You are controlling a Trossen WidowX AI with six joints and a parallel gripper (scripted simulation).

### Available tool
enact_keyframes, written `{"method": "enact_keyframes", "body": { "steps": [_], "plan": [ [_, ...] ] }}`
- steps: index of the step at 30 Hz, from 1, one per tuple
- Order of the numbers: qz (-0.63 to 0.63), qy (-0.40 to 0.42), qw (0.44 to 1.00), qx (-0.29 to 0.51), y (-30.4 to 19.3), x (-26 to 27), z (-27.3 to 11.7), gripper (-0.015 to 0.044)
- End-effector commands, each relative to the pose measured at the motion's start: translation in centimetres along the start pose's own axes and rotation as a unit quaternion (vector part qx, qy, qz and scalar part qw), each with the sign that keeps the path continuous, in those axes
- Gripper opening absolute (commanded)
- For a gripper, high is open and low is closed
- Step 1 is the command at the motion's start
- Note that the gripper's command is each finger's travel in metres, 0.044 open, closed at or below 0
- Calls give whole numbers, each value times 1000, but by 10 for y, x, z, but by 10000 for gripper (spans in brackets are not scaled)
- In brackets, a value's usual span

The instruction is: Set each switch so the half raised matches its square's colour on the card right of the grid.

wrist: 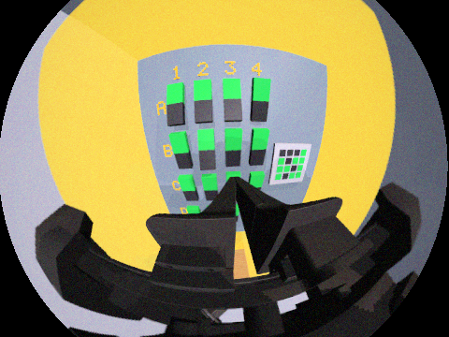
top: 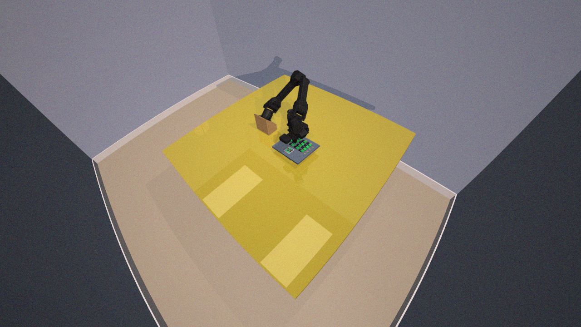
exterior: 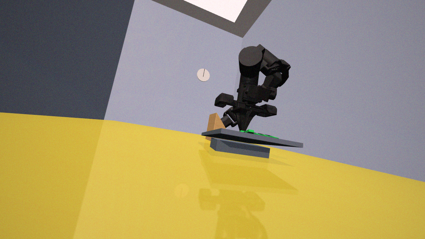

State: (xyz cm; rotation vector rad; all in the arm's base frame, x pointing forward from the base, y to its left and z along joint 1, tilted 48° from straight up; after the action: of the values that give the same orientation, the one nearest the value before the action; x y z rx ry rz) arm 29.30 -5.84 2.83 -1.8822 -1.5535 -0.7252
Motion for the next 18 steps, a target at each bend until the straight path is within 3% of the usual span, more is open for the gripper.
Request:
{"method": "enact_keyframes", "body": {
  "steps": [1,9,14,18],
  "plan": [
    [3,1,1000,1,0,0,1,0],
    [3,2,1000,1,0,0,2,0],
    [3,2,1000,-11,-3,-1,-59,0],
    [3,2,1000,-12,-4,-1,-63,0]
  ]
}}
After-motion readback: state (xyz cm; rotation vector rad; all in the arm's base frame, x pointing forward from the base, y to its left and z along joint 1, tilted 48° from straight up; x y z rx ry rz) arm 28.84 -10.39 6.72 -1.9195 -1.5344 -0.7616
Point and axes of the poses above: the point midway between the two fingers, 35 mm back from their tips, its own z axis out along the fingers, its own x axis across the jaws, y = z × x, the point moved 6 cm from there along -z, back along the fingers, and after that the axes turned 9 degrees about z, right-handed, at the moved point
